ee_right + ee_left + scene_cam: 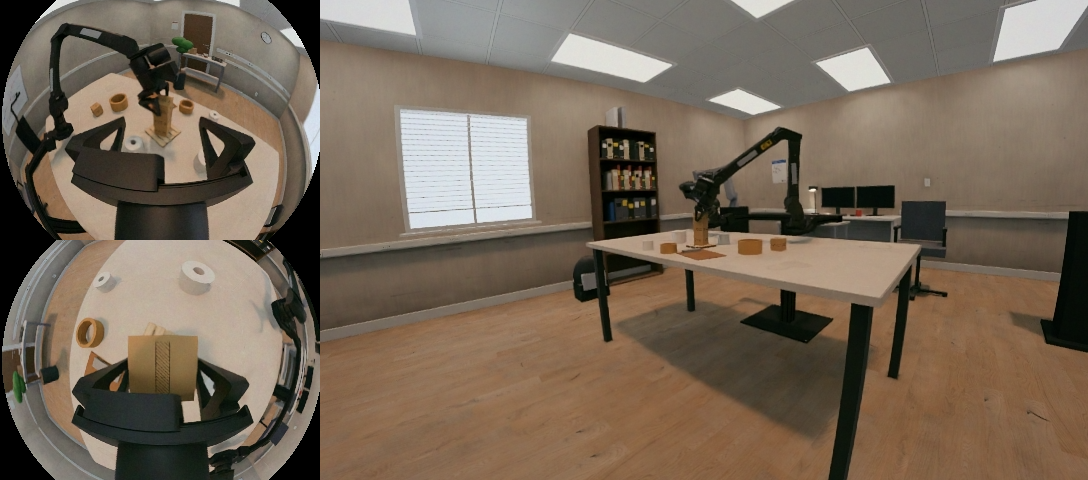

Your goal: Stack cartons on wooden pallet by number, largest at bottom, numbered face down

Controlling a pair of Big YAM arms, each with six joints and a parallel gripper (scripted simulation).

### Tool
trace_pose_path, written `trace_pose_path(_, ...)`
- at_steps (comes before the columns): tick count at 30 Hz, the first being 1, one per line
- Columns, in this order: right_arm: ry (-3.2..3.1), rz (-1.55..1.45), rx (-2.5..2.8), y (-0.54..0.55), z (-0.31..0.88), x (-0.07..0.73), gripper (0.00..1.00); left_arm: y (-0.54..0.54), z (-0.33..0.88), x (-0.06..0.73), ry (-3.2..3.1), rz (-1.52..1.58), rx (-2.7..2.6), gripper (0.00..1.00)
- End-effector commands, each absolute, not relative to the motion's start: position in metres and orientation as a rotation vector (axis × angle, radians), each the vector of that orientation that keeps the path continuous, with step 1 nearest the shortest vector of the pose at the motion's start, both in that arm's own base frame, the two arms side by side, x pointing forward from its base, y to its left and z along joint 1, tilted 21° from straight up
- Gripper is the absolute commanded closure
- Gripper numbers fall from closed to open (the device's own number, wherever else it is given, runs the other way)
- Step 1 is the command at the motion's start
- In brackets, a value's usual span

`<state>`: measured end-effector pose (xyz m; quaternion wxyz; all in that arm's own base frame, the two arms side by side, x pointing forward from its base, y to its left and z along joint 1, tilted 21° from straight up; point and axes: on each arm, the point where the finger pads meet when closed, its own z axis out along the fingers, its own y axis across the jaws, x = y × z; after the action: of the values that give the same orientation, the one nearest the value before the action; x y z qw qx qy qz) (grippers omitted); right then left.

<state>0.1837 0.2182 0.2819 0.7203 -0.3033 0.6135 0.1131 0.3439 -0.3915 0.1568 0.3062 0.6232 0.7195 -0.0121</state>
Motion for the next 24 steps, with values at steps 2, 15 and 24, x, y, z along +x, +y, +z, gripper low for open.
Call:
trace_pose_path(2,1.341,0.271,-0.632,0.218,0.294,0.185,0.0,-0.378,0.16,0.342,1.905,-0.029,1.652,0.17)
trace_pose_path(15,1.341,0.271,-0.632,0.218,0.294,0.185,0.0,-0.375,0.177,0.34,1.899,-0.034,1.645,0.17)
trace_pose_path(24,1.341,0.271,-0.632,0.218,0.294,0.185,0.0,-0.39,0.246,0.322,1.834,-0.068,1.588,0.17)
